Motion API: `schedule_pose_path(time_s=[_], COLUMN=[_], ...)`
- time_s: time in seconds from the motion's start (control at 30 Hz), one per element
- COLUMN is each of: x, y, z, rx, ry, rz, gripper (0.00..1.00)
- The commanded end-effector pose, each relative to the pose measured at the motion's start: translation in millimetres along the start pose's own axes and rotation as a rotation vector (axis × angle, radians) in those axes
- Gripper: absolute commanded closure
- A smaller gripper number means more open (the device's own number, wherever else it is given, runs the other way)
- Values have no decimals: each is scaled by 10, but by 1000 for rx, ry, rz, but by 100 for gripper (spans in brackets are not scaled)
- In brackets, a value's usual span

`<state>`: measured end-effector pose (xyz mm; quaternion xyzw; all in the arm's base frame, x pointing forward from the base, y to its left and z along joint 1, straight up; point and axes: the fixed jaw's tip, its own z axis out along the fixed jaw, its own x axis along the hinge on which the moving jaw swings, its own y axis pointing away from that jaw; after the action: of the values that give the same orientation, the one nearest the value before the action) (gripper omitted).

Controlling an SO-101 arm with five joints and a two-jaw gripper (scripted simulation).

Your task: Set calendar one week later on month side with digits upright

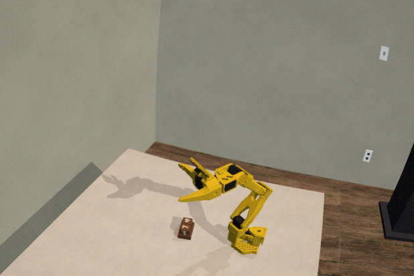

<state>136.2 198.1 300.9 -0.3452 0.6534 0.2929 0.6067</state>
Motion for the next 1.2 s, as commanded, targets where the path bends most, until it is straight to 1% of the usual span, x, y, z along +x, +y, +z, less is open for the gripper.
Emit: schedule_pose_path(time_s=[0.0,0.3,0.33,0.4,0.6,0.77,0.9,0.97,1.17], x=[65,355,390,390,608,797,949,949,1172], y=[-89,-287,-312,-312,-464,-594,-698,-698,-845], z=[11,47,48,48,36,1,-43,-43,-136], rx=[34,77,79,79,76,49,10,10,-82], ry=[32,179,198,198,320,431,522,522,655], rz=[-112,-406,-441,-441,-653,-831,-971,-971,-1173], gripper=[12,17,18,18,22,26,29,29,34])
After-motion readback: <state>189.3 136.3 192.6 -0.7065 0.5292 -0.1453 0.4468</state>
